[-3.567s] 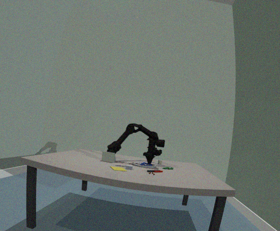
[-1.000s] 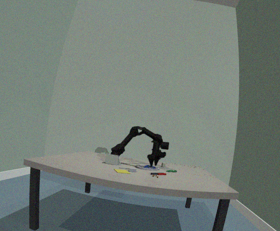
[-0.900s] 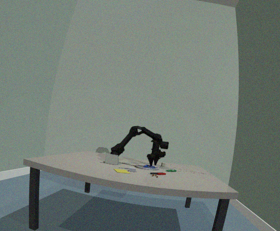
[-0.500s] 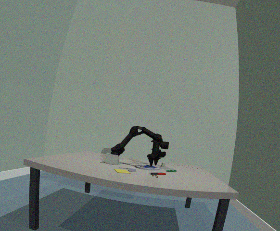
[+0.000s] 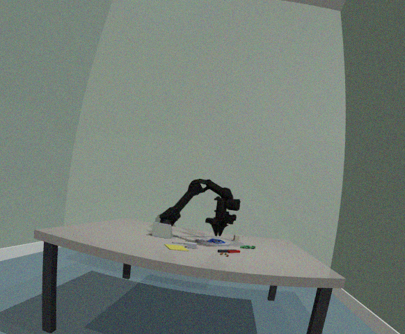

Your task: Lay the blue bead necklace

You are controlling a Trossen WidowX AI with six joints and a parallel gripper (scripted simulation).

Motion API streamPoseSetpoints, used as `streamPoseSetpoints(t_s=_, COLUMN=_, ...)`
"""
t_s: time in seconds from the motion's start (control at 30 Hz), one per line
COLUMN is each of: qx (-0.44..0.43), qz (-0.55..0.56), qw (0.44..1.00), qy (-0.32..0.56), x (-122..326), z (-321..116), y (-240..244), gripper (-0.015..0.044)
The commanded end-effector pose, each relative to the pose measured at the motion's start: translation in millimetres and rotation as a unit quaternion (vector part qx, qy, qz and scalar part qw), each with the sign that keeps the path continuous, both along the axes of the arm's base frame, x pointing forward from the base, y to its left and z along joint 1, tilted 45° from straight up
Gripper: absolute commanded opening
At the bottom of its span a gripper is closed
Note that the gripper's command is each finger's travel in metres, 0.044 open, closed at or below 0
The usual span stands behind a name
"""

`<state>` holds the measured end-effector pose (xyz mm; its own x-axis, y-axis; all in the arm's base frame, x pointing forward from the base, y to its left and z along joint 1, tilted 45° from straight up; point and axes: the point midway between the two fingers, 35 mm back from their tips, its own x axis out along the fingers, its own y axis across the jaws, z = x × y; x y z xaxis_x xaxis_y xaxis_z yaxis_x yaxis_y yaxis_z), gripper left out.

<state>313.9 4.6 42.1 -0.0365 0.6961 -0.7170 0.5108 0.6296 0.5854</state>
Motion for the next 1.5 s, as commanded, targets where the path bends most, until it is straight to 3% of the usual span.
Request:
streamPoseSetpoints(t_s=0.0, qx=0.001, qz=-0.021, qw=0.999, qy=0.03, x=-12, z=-11, y=-17, gripper=0.012)
streamPoseSetpoints(t_s=1.27, qx=0.002, qz=-0.026, qw=0.999, qy=0.034, x=-16, z=-41, y=8, gripper=0.012)
streamPoseSetpoints(t_s=1.4, qx=-0.002, qz=-0.024, qw=0.999, qy=0.031, x=-14, z=-40, y=6, gripper=0.0015)
streamPoseSetpoints(t_s=1.47, qx=-0.002, qz=-0.024, qw=0.999, qy=0.031, x=-14, z=-40, y=6, gripper=0.0)
